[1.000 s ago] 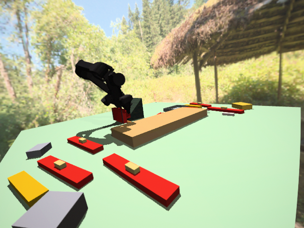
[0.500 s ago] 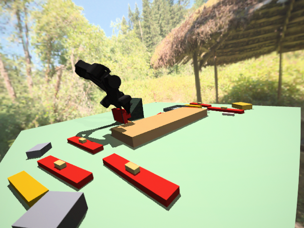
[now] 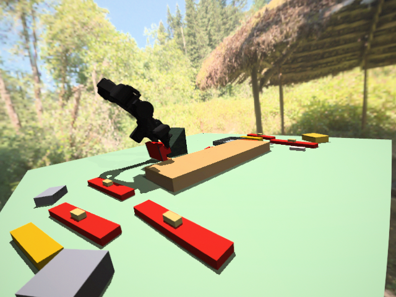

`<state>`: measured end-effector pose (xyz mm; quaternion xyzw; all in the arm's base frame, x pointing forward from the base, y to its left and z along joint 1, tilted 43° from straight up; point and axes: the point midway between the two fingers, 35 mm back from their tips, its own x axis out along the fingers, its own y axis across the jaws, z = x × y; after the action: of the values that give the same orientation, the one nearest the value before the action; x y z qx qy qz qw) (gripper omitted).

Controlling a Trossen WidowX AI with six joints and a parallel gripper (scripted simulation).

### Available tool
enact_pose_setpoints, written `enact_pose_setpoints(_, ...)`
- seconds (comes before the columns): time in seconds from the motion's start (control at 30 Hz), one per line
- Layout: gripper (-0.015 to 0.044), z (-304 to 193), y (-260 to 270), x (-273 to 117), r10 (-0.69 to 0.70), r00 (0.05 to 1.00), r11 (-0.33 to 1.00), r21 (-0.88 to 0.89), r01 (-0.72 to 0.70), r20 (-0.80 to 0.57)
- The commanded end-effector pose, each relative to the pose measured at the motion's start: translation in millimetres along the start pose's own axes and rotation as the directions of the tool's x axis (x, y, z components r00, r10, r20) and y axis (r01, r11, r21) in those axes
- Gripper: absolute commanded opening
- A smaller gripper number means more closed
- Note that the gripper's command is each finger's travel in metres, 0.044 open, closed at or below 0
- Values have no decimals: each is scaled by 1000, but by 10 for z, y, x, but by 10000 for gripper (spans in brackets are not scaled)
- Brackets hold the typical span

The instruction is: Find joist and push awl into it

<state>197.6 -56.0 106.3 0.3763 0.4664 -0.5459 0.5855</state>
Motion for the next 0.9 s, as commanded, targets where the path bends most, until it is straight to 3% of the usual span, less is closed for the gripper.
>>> enact_pose_setpoints(0.0,0,8,34,-38,14,999,1000,-4,-14,-31)
enact_pose_setpoints(0.87,0,48,33,-38,15,985,1000,-7,-17,-174)
